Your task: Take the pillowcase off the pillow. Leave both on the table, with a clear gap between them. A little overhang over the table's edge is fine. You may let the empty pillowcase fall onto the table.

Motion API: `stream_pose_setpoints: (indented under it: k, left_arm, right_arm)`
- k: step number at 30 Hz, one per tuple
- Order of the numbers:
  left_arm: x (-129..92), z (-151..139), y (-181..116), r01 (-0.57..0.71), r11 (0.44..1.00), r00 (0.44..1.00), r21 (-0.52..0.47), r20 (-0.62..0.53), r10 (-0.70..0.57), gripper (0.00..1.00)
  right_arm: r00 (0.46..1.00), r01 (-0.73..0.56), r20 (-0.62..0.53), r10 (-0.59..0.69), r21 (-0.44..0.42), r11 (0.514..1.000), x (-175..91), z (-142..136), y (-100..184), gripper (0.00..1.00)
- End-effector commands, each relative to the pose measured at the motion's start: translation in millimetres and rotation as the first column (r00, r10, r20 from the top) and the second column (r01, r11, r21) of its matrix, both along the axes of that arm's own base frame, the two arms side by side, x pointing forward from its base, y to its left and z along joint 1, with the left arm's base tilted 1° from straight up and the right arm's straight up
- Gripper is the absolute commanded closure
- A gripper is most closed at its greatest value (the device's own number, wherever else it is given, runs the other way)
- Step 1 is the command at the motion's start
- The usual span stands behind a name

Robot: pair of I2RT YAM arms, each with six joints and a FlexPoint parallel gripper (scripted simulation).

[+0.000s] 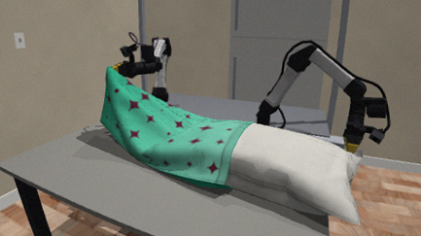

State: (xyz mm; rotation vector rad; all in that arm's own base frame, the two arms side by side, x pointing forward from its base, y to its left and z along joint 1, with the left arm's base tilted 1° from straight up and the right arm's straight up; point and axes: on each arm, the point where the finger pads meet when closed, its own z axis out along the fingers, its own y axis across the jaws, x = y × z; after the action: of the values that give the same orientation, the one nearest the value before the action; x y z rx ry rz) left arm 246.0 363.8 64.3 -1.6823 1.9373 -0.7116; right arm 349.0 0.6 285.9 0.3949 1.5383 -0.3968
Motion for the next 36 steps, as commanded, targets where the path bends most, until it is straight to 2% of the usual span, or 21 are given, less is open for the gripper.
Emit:
stream_pose_setpoints:
  k: [1,6,19,21,36]
  left_arm:
    - [-2.0,0.1,10.9,-0.017,0.999,1.000,0.036,0.003,0.017,1.00]
    - [-2.0,0.1,10.9,-0.017,0.999,1.000,0.036,0.003,0.017,1.00]
    - [-2.0,0.1,10.9,-0.017,0.999,1.000,0.036,0.003,0.017,1.00]
    - [-2.0,0.1,10.9,-0.017,0.999,1.000,0.036,0.003,0.017,1.00]
    - [-2.0,0.1,10.9,-0.017,0.999,1.000,0.036,0.003,0.017,1.00]
  right_arm:
    - [1.000,-0.016,0.020,0.016,0.009,1.000,11.1,25.4,-0.4,1.00]
    - [0.999,-0.028,0.018,0.027,0.007,1.000,17.7,36.8,0.2,1.00]
    - [0.996,-0.088,0.022,0.088,0.002,0.996,39.8,91.9,1.9,1.00]
    - [0.996,-0.088,0.022,0.088,0.002,0.996,39.8,91.9,1.9,1.00]
    - [0.984,-0.174,0.020,0.174,-0.002,0.985,55.1,156.1,2.2,1.00]
